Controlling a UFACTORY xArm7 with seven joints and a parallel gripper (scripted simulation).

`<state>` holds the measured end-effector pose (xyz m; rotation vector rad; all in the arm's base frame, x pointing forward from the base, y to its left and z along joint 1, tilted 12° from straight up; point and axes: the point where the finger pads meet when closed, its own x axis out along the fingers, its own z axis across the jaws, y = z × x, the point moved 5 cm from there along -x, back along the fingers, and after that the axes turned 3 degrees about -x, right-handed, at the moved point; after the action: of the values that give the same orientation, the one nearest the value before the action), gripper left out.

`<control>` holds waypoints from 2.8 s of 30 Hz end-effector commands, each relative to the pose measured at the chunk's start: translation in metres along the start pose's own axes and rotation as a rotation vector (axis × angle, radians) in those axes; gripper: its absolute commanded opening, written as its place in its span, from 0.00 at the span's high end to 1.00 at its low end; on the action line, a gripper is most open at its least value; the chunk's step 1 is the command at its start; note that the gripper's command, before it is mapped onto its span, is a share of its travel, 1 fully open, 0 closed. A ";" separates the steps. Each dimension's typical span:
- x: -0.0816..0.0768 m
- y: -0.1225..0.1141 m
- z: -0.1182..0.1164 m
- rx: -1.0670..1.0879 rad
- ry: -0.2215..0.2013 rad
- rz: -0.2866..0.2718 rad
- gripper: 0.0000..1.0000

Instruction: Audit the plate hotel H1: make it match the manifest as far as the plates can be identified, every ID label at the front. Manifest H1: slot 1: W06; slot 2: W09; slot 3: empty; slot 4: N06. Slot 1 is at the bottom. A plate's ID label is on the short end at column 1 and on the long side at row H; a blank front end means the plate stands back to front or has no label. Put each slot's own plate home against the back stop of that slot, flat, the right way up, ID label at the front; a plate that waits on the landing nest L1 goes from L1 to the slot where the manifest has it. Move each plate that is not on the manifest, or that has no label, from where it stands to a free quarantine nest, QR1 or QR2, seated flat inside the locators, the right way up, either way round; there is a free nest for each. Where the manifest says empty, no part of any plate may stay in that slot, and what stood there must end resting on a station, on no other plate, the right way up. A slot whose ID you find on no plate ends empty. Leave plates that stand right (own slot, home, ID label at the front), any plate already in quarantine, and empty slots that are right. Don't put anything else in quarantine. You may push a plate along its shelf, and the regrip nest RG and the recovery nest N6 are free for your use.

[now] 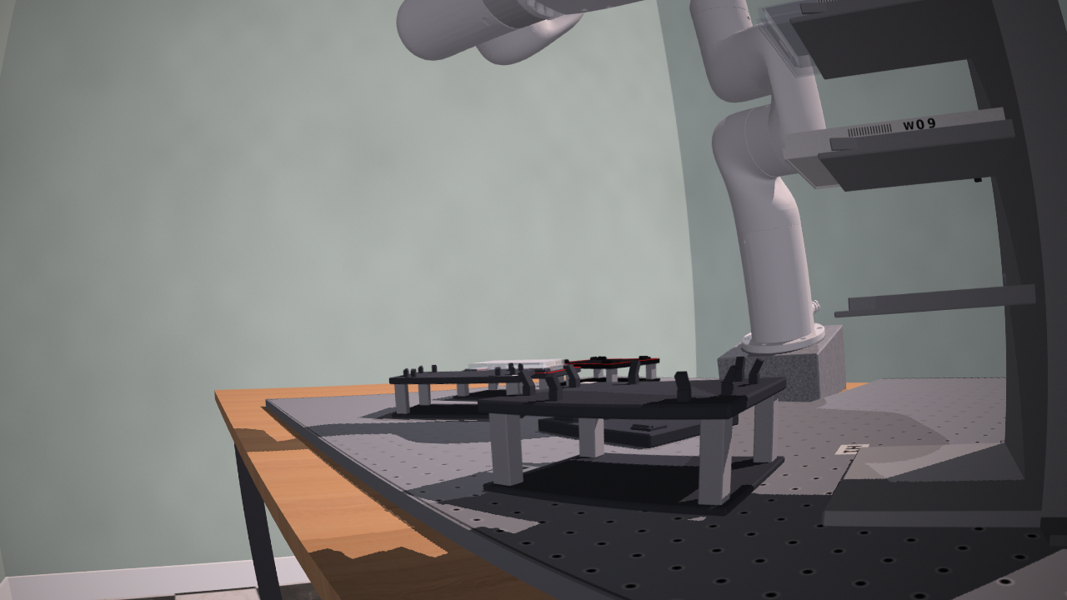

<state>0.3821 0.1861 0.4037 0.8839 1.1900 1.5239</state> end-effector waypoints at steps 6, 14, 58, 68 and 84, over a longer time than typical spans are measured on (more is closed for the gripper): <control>0.000 0.001 0.001 -0.004 0.000 -0.001 0.00; 0.000 0.001 0.001 -0.004 0.000 -0.001 0.00; -0.030 -0.031 -0.001 -0.004 0.000 -0.001 0.00; -0.030 -0.052 -0.002 -0.004 0.000 -0.001 0.00; -0.030 -0.077 -0.003 -0.004 0.000 -0.001 0.00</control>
<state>0.4057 0.1599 0.3287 0.8842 1.1905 1.5238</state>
